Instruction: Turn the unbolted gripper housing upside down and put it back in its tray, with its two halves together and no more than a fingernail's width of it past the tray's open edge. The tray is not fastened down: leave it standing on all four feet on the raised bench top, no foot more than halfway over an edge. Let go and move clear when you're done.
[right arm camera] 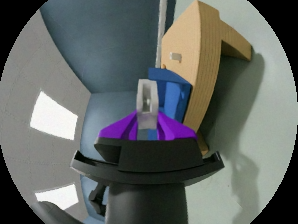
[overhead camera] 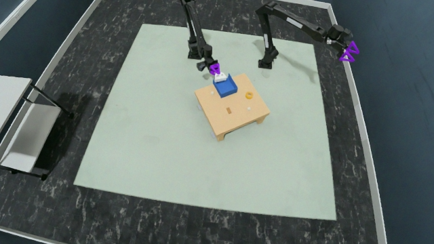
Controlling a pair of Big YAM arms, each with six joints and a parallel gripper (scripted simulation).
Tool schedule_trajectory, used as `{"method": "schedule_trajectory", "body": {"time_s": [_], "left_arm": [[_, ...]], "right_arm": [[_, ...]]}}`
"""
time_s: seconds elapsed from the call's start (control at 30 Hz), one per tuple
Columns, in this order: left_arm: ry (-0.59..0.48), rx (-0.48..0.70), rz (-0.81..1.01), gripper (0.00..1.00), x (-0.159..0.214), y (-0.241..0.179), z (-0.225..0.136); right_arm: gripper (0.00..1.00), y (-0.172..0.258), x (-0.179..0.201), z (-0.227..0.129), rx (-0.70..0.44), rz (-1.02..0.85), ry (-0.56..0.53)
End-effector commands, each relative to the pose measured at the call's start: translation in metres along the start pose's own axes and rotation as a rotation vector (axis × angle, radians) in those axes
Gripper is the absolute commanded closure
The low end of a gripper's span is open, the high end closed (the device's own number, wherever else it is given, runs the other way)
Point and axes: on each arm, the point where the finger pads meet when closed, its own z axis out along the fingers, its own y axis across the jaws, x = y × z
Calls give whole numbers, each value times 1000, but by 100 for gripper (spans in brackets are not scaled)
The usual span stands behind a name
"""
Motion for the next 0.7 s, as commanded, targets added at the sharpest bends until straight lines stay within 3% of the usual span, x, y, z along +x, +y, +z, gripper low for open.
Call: {"method": "schedule_trajectory", "body": {"time_s": [0.0, 0.67], "left_arm": [[-70, -15, 10, 0, -44, 6, 2], [-70, -15, 10, 0, -44, 6, 2]], "right_arm": [[73, 4, 5, 2, -40, -11, 6], [73, -5, 6, 8, -66, -12, 6]]}}
